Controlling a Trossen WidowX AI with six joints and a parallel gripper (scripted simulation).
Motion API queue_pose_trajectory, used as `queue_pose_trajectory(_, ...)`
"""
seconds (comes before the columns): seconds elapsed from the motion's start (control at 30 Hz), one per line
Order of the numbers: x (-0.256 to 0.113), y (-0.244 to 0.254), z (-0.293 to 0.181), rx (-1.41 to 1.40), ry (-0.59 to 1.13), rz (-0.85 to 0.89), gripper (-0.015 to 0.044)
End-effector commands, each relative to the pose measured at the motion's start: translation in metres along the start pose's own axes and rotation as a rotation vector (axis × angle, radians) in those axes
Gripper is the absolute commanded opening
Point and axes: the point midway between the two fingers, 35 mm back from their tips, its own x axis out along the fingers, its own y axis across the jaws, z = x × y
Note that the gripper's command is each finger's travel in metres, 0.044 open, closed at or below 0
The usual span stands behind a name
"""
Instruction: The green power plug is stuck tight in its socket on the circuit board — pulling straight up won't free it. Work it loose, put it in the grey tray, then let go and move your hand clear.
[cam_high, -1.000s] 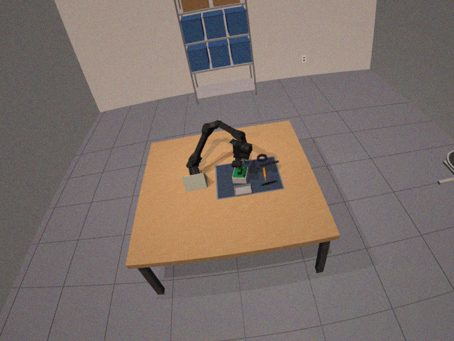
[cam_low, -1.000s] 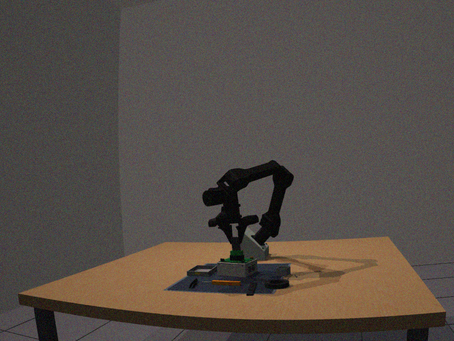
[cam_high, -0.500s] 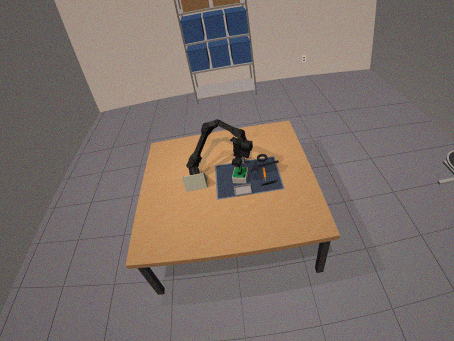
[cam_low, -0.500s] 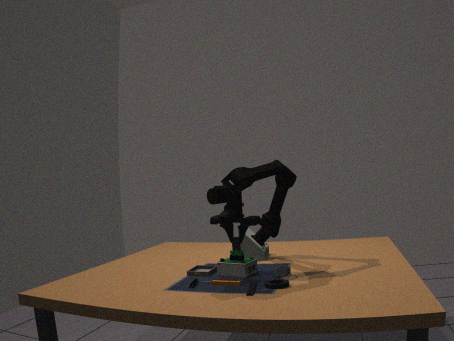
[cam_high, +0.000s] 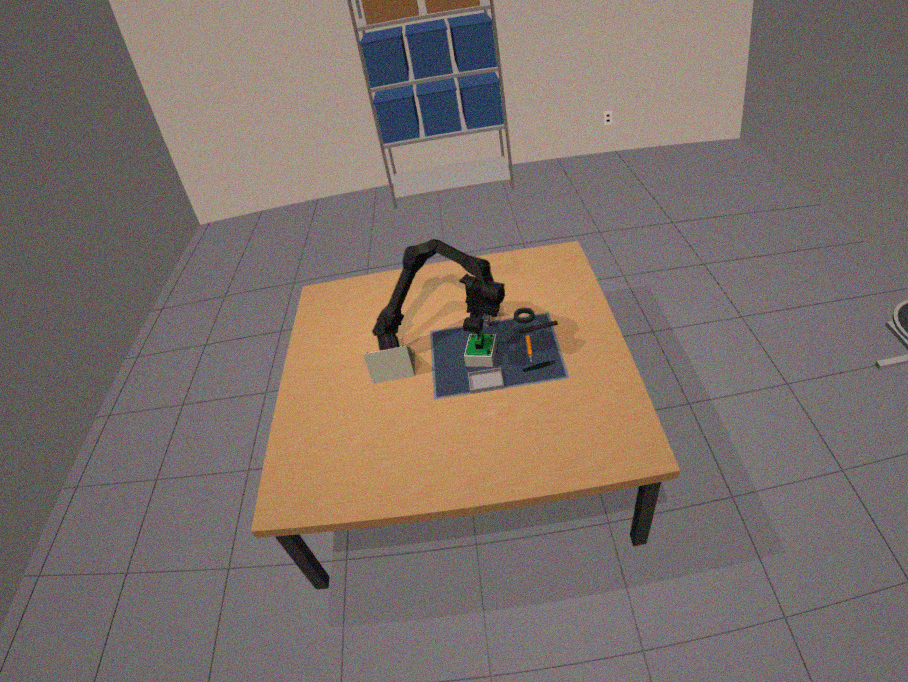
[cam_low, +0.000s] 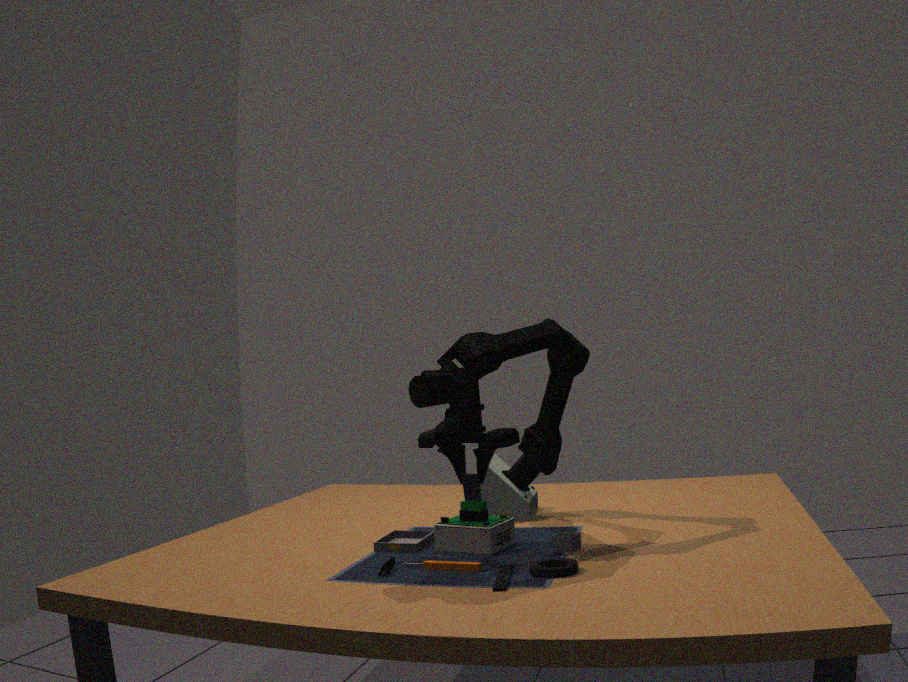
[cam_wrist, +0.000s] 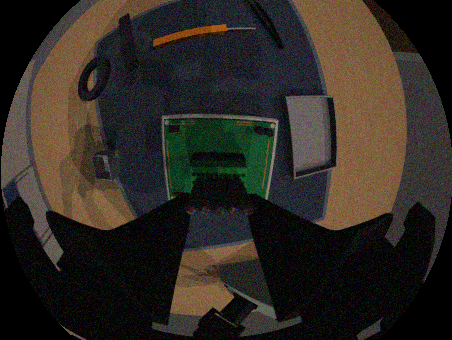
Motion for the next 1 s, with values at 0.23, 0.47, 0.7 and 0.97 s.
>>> queue_pose_trajectory(0.23, -0.022, 0.007, -0.001, 0.010, -0.040, -0.111, 0.0000)
queue_pose_trajectory(0.47, -0.028, -0.001, -0.002, 0.008, -0.041, -0.014, 0.0000)
queue_pose_trajectory(0.7, -0.032, -0.001, -0.002, 0.008, -0.041, -0.014, 0.0000)
queue_pose_trajectory(0.97, -0.004, -0.001, -0.001, 0.007, -0.041, -0.013, 0.0000)
